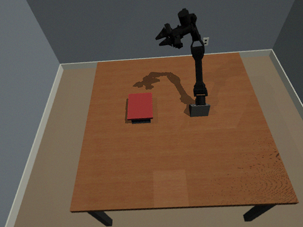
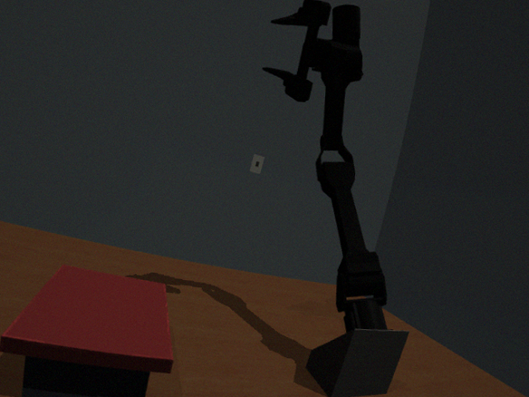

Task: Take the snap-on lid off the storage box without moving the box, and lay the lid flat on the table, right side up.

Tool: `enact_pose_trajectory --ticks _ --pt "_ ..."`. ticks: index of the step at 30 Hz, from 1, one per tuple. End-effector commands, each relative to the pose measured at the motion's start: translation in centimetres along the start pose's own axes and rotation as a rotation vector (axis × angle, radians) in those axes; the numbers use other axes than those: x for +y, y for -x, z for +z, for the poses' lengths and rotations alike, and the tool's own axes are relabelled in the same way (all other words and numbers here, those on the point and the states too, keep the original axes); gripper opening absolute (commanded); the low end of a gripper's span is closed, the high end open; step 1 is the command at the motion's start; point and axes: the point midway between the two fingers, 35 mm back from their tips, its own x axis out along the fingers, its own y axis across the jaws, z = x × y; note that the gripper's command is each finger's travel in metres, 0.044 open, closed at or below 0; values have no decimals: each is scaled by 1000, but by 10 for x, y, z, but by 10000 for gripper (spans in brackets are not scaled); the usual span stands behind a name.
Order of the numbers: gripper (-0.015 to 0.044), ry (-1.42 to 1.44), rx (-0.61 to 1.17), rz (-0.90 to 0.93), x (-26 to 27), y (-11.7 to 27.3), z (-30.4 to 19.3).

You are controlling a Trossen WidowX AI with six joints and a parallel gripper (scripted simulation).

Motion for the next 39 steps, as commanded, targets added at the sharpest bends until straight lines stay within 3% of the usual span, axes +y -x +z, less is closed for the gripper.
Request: enact_pose_trajectory --ticks 1,7,18,39 --pt "374 -17 0 2 0 -1 1" --pt "235 -558 12 59 13 -34 27" --pt "235 -1538 110 141 58 -90 82" --pt "235 -2569 333 143 135 -135 146"
